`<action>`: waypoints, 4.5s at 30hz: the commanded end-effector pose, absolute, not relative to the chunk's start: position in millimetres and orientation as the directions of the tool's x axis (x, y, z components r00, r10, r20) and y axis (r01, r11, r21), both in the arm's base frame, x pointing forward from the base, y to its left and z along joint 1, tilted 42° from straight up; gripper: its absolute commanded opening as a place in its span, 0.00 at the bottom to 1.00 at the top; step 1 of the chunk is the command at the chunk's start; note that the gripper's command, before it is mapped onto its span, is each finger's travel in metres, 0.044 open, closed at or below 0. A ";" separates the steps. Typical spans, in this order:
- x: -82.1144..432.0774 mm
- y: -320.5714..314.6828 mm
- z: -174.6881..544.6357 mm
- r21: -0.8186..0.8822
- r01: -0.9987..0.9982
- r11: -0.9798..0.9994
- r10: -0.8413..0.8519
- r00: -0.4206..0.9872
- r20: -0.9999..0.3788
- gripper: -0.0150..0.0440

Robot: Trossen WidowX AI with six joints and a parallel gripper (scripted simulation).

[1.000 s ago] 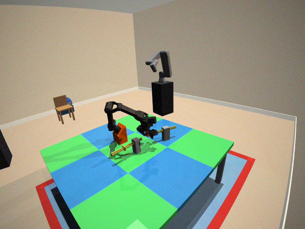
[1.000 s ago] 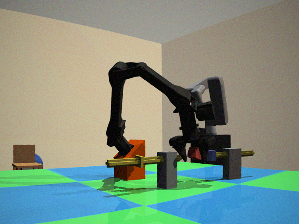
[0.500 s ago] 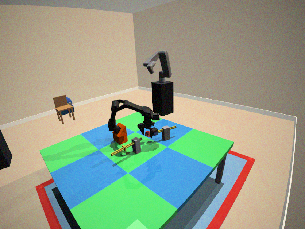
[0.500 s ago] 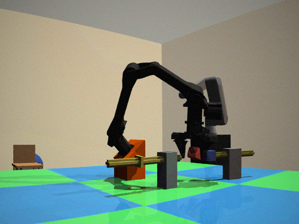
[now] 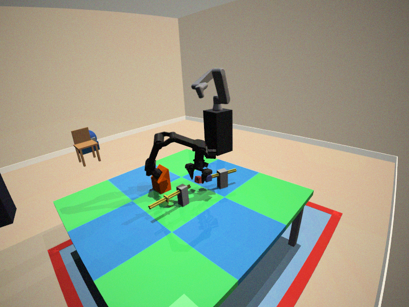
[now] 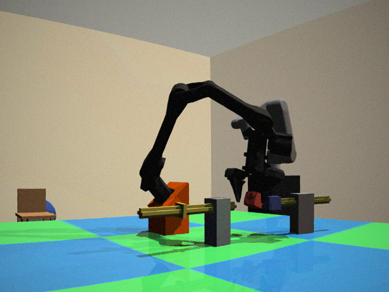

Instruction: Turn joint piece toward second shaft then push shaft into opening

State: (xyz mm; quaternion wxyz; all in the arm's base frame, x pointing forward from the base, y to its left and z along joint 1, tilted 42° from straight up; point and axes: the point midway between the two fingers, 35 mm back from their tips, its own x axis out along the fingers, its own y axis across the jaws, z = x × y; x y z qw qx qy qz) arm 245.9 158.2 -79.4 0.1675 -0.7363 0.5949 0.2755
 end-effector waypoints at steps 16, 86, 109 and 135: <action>247.0 193.8 -45.1 -0.343 -0.927 0.150 -0.735 0.127 -0.666 1.00; 255.5 169.2 39.1 -0.635 0.353 0.687 -0.704 0.111 -0.701 1.00; 255.8 164.8 30.6 -0.340 0.837 0.429 -0.760 0.132 -0.636 1.00; 262.2 139.4 -3.3 -0.085 0.966 0.244 -0.787 0.146 -0.600 1.00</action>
